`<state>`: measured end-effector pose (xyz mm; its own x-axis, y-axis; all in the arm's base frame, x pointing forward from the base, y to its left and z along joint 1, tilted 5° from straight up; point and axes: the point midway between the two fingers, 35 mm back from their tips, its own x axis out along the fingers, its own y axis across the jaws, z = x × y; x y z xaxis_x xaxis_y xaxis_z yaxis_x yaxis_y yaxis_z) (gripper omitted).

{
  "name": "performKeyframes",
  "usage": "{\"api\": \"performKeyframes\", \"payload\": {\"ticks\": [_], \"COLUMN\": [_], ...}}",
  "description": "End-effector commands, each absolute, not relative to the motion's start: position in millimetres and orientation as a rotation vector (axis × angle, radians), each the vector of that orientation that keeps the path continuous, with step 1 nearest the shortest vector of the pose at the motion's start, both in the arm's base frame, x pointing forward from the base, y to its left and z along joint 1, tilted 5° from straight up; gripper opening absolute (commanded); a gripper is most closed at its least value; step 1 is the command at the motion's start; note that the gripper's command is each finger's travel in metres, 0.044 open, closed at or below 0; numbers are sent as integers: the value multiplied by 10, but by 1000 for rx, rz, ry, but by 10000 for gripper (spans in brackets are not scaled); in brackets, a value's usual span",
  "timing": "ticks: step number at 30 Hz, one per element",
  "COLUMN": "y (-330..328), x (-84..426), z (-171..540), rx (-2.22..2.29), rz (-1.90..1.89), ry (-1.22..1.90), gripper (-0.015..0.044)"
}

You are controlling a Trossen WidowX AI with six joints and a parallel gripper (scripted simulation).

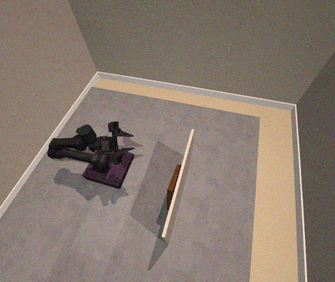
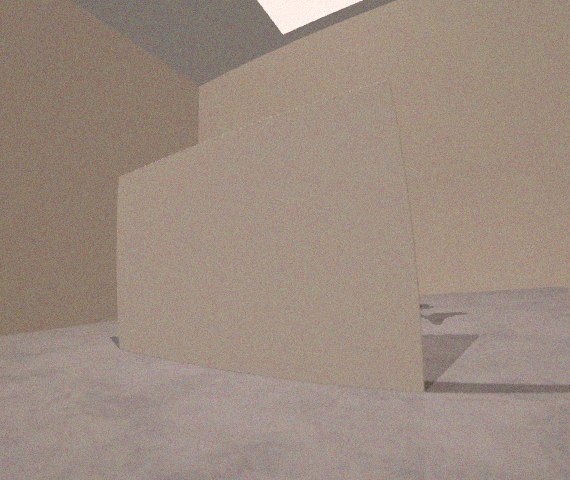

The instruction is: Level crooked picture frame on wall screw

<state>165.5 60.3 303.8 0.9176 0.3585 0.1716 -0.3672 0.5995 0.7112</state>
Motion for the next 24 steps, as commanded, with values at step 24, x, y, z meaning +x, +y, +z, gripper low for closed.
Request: {"api": "performKeyframes", "payload": {"ticks": [24], "y": [210], "x": [1949], "z": [2218], "rx": [1158], "rz": [106], "ry": [82], "gripper": [260]}}
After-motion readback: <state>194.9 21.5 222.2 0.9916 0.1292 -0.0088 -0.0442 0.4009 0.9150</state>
